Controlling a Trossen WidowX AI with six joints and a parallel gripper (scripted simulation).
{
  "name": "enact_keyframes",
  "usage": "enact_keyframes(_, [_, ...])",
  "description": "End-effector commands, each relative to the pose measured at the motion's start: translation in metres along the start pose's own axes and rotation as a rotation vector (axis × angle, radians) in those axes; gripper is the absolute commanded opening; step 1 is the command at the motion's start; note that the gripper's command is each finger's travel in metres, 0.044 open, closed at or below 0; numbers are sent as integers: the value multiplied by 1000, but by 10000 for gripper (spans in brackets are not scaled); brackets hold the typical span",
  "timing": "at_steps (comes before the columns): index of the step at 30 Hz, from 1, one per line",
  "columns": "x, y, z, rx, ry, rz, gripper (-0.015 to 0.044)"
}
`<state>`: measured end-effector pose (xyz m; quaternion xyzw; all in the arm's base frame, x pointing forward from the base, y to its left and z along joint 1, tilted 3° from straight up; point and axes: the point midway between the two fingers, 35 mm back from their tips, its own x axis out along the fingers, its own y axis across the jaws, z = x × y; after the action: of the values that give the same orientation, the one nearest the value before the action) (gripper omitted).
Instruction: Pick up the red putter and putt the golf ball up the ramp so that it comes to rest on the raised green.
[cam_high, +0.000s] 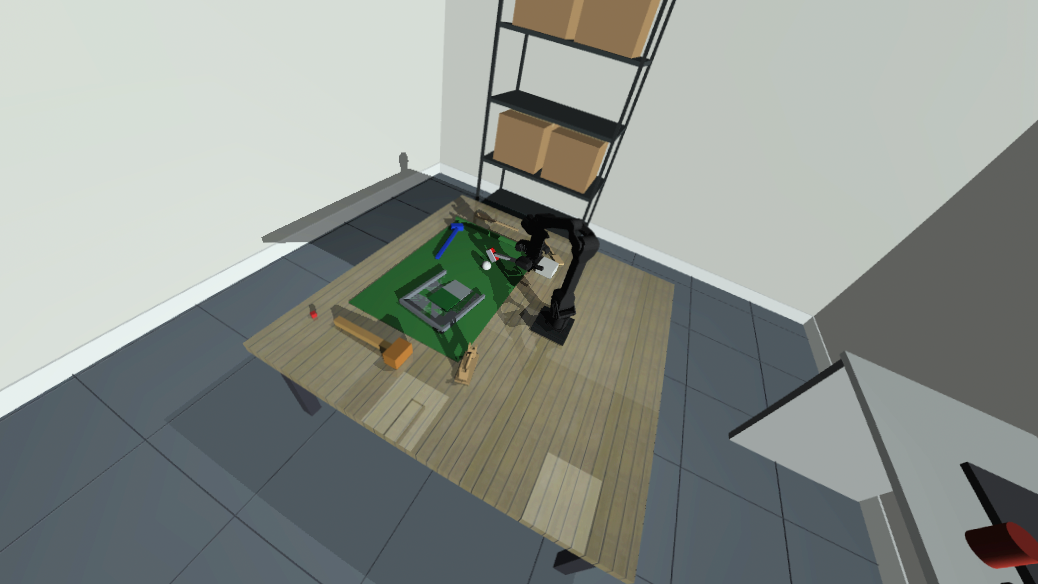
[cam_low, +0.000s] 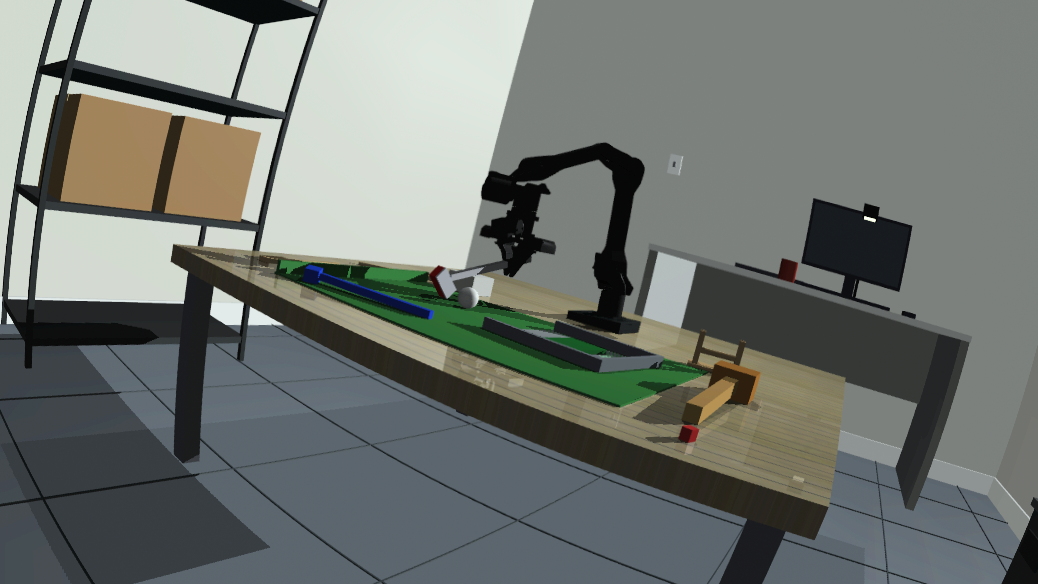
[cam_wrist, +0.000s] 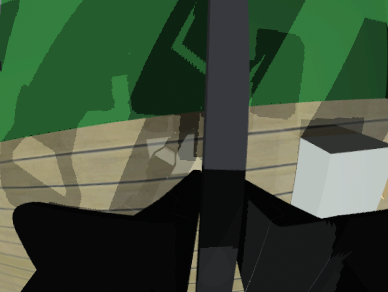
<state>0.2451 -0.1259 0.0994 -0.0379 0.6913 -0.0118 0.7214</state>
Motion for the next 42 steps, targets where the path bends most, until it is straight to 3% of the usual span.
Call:
enact_keyframes(1, [-1,0,0,0,-1,-1,0])
enact_keyframes(11, [3,-30,0,-2,1,-6,0])
enact_keyframes(22, [4,-26,-1,2,7,-1,0])
enact_keyframes(33, [2,101,0,-2,1,8,0])
enact_keyframes(42, [-9,108,-1,-2,1,8,0])
